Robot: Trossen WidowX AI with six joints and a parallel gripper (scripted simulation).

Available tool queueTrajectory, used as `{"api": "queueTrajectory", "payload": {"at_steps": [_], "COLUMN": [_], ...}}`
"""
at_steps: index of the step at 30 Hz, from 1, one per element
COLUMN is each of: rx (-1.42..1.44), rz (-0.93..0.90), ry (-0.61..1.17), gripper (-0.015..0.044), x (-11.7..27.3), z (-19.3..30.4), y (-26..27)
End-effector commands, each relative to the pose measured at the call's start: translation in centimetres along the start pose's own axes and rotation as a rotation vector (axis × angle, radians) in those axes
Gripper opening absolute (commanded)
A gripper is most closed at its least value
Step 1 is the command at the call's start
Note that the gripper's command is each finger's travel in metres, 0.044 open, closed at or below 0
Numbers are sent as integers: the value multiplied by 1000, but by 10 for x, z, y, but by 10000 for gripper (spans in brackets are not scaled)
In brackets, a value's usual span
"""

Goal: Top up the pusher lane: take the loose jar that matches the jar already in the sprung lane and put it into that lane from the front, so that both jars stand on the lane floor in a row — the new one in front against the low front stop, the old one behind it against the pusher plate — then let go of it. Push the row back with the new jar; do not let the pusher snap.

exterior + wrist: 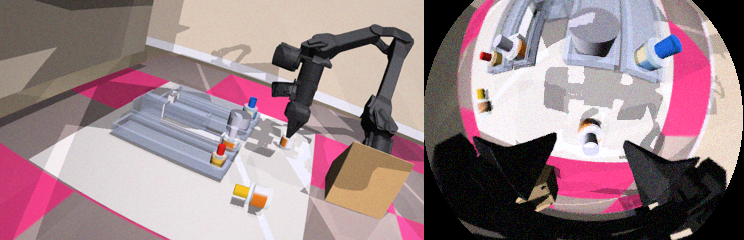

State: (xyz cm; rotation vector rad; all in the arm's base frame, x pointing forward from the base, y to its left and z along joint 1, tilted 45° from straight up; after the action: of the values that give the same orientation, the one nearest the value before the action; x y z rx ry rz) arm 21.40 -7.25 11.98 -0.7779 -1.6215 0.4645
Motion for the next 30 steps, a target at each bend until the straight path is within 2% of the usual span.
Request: {"api": "queueTrajectory", "payload": {"at_steps": [1,13,23,30], "rx": [9,10,10,10], "rz": [2,5,5,5], "ry": [9,8,8,8], "gripper": [440,440,177,131], "x": [-8,-25,-25,-25], "z": [3,4,4,4], "y": [1,0,0,0]}}
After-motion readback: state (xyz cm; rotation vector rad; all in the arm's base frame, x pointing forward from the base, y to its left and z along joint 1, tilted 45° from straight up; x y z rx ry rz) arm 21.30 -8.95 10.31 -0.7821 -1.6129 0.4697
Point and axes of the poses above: the point midway between the two fingers, 35 mm back from their tips, its own x axis back along the fingers, its own y axis across the jaws, z = x × y, the point moved 5 cm from there along x, back along the fingers, and after that the axes turned 14 degrees about -x, right-handed, at the moved point
